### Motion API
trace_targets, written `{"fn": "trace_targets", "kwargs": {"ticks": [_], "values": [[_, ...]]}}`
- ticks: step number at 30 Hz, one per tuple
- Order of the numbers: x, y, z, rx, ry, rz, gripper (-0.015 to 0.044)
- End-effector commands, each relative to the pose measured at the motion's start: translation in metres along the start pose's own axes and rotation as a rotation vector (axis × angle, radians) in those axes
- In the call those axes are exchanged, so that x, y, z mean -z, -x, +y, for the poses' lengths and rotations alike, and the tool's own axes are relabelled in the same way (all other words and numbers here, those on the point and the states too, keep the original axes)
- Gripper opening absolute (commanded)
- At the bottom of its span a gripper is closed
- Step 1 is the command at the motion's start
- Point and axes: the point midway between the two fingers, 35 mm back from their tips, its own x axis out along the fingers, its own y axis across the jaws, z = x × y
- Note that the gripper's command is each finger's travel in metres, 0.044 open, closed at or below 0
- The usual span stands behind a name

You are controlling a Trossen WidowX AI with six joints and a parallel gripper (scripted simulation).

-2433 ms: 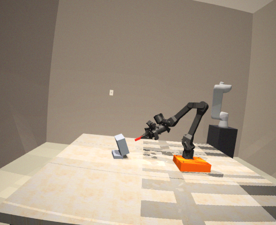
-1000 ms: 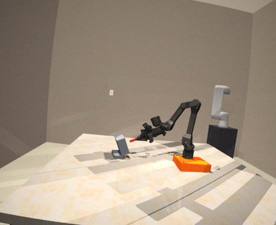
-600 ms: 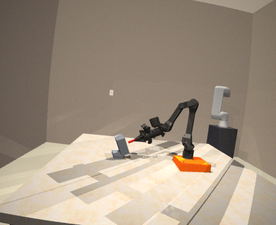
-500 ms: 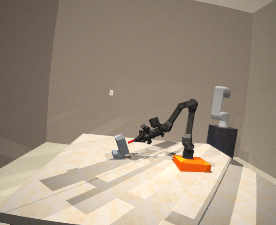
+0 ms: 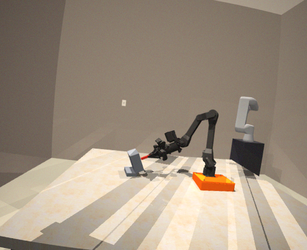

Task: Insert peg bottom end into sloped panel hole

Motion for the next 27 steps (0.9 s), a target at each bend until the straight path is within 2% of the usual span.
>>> {"fn": "trace_targets", "kwargs": {"ticks": [1, 27], "values": [[0.0007, 0.0005, 0.0006, -0.002, -0.001, 0.002, 0.0], [-0.0055, -0.0001, -0.0028, -0.002, 0.0, 0.001, 0.0]]}}
